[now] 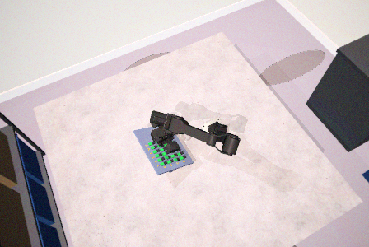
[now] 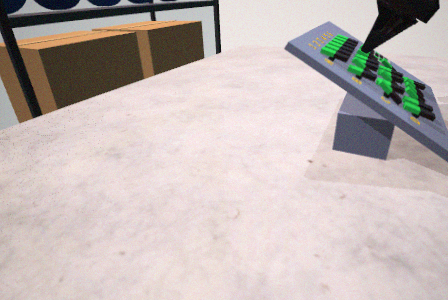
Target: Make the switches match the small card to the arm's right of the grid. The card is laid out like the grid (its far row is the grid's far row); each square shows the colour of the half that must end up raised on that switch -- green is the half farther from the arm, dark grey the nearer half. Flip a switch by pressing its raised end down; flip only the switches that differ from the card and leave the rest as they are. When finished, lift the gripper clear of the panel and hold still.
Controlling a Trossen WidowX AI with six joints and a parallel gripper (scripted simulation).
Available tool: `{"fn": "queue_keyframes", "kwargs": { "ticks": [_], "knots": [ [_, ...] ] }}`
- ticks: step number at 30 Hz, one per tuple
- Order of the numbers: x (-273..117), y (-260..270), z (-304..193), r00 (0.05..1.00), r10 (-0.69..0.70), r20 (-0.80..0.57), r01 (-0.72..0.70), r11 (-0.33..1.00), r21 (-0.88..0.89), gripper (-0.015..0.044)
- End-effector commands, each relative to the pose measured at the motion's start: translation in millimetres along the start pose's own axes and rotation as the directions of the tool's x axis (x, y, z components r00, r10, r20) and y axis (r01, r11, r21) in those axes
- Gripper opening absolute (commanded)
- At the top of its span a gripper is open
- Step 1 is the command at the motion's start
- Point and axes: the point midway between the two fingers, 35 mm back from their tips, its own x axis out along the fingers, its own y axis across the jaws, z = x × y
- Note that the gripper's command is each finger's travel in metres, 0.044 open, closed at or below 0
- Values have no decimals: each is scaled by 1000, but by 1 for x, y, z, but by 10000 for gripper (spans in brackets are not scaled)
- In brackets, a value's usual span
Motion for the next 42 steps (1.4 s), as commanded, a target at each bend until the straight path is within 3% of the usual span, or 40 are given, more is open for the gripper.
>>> {"fn": "queue_keyframes", "kwargs": {
  "ticks": [1,8,14,22,25,29,42],
  "knots": [
    [1,1,0,1000,4,0,-4,1000,4,0],
    [-2,0,0,1000,0,0,0,1000,0,0],
    [-63,-1,-3,1000,1,24,-1,1000,6,0],
    [-62,-25,-44,1000,-1,23,0,1000,6,0],
    [-60,-25,-44,1000,-1,21,1,1000,7,0],
    [-29,-25,-42,1000,0,-1,0,1000,5,0],
    [-14,-24,-41,1000,2,-1,-2,1000,5,0]
  ]
}}
